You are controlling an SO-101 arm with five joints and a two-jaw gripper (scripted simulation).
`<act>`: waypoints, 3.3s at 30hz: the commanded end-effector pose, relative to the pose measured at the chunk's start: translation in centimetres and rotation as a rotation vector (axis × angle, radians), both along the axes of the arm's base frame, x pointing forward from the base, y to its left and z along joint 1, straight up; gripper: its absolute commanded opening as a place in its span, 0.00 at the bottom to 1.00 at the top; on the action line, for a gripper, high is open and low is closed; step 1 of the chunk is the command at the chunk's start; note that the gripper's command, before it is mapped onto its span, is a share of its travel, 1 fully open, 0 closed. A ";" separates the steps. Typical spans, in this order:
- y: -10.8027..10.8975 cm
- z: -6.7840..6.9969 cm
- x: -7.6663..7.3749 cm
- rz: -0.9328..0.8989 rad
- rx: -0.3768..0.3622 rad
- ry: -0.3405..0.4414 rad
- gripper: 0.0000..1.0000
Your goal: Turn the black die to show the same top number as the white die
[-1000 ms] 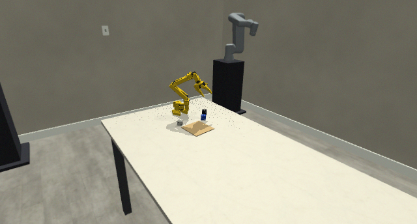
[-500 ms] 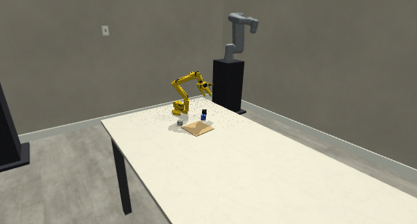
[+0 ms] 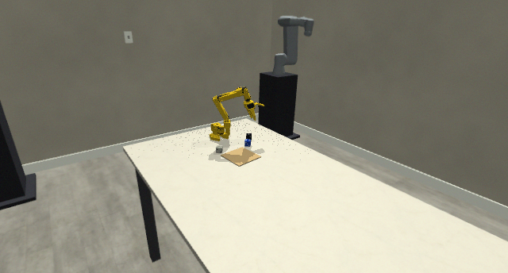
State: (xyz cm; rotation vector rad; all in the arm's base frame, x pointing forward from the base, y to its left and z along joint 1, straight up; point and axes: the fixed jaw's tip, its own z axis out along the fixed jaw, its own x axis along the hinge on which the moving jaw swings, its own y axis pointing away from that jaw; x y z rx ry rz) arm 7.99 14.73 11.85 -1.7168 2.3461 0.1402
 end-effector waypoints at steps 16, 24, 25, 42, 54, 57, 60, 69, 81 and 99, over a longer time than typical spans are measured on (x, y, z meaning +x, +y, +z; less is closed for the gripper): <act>1.3 0.6 0.1 -0.300 0.042 0.074 0.35; 1.3 0.6 0.1 -0.316 0.041 0.079 0.35; 1.3 0.6 0.1 -0.316 0.041 0.079 0.35; 1.0 -3.2 -0.1 -0.325 -0.195 0.165 0.35; 0.0 -6.5 -0.6 -0.331 -0.422 0.247 0.35; -0.1 -6.7 -0.7 -0.331 -0.431 0.250 0.35; -0.1 -6.7 -0.7 -0.331 -0.431 0.250 0.35; -0.1 -6.7 -0.7 -0.331 -0.431 0.250 0.35; -0.1 -6.5 -0.6 -0.332 -0.427 0.249 0.35; -0.1 -6.6 -0.7 -0.332 -0.429 0.250 0.35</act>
